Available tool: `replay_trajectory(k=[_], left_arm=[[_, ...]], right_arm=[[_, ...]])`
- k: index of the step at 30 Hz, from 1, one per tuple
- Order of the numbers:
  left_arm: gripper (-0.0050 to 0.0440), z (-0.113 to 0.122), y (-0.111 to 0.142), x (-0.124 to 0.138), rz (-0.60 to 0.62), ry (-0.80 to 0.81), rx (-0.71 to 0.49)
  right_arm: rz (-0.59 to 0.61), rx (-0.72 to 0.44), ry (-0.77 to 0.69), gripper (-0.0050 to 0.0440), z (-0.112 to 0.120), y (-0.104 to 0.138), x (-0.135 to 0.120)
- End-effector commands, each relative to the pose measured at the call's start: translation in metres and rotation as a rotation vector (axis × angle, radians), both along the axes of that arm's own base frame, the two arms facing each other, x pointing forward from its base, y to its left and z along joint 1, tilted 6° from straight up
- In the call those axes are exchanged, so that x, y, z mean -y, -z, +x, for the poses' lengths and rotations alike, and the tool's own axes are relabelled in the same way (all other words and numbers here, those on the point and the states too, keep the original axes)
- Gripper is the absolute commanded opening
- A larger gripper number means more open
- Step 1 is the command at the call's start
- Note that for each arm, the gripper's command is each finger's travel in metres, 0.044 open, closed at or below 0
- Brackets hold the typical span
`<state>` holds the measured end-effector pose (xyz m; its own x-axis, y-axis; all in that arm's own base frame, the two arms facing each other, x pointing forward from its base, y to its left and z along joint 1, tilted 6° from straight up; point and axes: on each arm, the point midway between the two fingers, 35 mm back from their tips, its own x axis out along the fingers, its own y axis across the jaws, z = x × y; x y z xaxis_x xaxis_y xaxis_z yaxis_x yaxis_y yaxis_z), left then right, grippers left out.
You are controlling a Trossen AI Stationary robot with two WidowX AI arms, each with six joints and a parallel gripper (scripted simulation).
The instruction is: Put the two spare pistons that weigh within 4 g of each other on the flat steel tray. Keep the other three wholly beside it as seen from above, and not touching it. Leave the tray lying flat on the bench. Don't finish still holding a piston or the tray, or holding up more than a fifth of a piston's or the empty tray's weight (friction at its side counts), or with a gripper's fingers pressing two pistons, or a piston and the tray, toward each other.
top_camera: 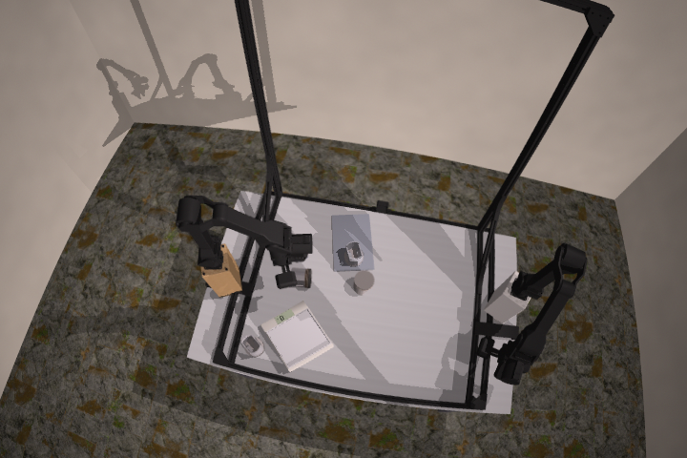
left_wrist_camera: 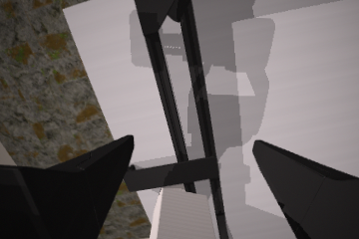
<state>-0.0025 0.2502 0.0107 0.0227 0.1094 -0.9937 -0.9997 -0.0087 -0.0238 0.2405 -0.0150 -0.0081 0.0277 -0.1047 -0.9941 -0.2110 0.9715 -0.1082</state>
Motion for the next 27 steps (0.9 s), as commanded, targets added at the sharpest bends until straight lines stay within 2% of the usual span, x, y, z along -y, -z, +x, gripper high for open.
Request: replay_trajectory(k=[1,7,12,14,27], left_arm=[[0.044,0.0,0.0,0.0,0.0,0.001,0.001],[0.044,0.0,0.0,0.0,0.0,0.001,0.001],[0.044,0.0,0.0,0.0,0.0,0.001,0.001],[0.044,0.0,0.0,0.0,0.0,0.001,0.001],[0.044,0.0,0.0,0.0,0.0,0.001,0.001]], right_arm=[[-0.005,-0.018,-0.097,0.0378,0.0,0.004,-0.017],[-0.009,-0.035,-0.252,0.0378,0.003,0.007,-0.047],[-0.009,-0.035,-0.252,0.0378,0.006,0.01,-0.072],[-0.009,-0.035,-0.252,0.0378,0.006,0.01,-0.072],[-0.009,-0.035,-0.252,0.0378,0.012,0.017,-0.136]])
